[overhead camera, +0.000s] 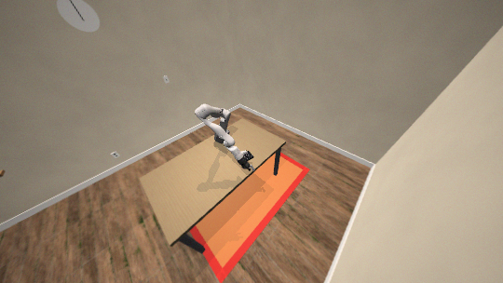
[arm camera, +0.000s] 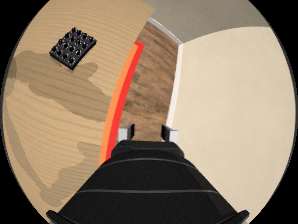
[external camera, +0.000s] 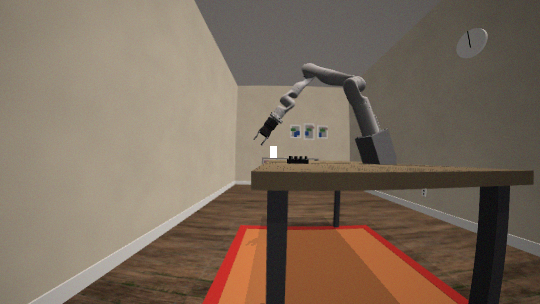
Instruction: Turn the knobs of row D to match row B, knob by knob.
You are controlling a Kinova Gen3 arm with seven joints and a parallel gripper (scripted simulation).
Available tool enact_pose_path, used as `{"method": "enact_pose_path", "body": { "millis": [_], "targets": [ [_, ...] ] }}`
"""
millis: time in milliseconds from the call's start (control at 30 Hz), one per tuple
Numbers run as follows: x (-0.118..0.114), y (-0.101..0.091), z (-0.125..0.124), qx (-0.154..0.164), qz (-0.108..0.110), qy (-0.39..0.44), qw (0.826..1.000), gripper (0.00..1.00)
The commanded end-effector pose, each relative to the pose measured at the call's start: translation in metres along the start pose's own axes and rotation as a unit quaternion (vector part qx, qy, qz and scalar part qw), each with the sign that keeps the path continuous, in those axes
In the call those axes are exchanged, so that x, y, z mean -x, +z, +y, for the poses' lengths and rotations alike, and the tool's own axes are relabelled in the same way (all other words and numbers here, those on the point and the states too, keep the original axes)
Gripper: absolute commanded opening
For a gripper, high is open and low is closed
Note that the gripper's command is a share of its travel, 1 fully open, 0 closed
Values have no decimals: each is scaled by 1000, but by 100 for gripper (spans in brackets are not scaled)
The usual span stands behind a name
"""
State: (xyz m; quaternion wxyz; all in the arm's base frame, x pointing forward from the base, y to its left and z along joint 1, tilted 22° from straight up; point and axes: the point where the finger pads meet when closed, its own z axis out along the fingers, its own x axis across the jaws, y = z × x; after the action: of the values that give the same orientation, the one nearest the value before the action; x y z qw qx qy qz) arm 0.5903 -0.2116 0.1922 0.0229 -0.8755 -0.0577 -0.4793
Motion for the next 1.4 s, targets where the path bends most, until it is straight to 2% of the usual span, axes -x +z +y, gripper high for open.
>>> {"method": "enact_pose_path", "body": {
  "millis": [0, 167, 233, 500, 567, 900, 967, 1233, 1300, 1367],
  "targets": [
    [1, 1, -7, -1, -6, 4, 1000, 100],
    [-1, 1, -6, 0, -5, 4, 1000, 100],
    [9, 1, -21, -5, -21, 19, 1000, 100],
    [8, 1, -19, -4, -20, 19, 1000, 100],
    [18, 1, -34, -9, -36, 33, 999, 100],
    [16, 1, -32, -7, -35, 33, 999, 100],
    [26, 1, -47, -11, -52, 47, 997, 100],
    [25, 1, -45, -10, -50, 47, 998, 100],
    [35, 0, -58, -13, -67, 60, 996, 100],
    [35, 0, -58, -13, -67, 60, 996, 100]
  ]
}}
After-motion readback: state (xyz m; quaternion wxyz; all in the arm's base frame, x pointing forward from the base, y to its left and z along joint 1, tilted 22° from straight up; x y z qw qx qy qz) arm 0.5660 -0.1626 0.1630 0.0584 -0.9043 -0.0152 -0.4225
